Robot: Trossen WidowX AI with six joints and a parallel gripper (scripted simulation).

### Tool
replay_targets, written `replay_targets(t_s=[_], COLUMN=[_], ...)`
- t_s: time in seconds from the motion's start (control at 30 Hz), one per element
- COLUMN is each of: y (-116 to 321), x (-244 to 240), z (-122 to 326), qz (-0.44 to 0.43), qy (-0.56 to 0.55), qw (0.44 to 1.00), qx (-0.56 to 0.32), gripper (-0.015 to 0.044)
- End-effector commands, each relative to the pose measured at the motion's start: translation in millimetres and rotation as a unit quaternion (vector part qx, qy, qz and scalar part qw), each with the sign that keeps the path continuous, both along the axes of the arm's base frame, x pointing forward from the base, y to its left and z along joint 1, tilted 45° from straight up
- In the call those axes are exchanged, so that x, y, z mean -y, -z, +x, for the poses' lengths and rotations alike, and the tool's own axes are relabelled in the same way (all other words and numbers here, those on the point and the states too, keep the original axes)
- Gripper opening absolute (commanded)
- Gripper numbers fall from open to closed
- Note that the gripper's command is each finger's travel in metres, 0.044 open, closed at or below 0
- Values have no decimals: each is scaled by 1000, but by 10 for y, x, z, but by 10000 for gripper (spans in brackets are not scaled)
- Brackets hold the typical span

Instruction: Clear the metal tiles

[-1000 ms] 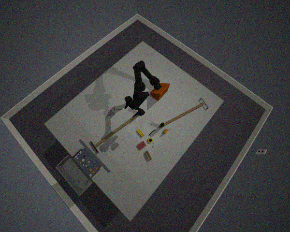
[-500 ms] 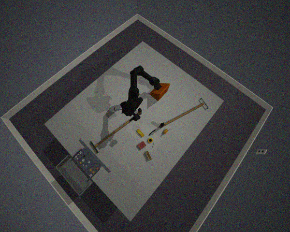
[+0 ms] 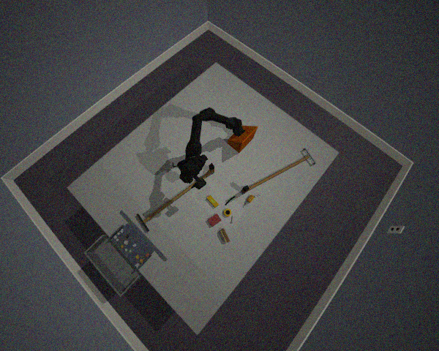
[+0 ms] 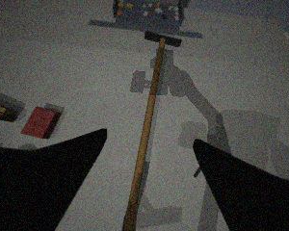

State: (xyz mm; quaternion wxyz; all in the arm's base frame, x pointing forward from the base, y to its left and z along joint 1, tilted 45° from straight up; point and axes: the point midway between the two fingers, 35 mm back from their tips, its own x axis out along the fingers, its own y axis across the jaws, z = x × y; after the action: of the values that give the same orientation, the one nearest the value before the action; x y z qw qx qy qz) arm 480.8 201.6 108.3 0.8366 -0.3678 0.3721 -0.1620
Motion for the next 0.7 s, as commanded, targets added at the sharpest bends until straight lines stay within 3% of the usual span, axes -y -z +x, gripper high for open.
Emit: replay_targets(t_s=[0.0,0.67], y=[74,490], x=[109,858], z=[86,405], qz=[7,28], qy=[17,117], qw=[1000,990], qx=[-12,-79], gripper=[440,440])
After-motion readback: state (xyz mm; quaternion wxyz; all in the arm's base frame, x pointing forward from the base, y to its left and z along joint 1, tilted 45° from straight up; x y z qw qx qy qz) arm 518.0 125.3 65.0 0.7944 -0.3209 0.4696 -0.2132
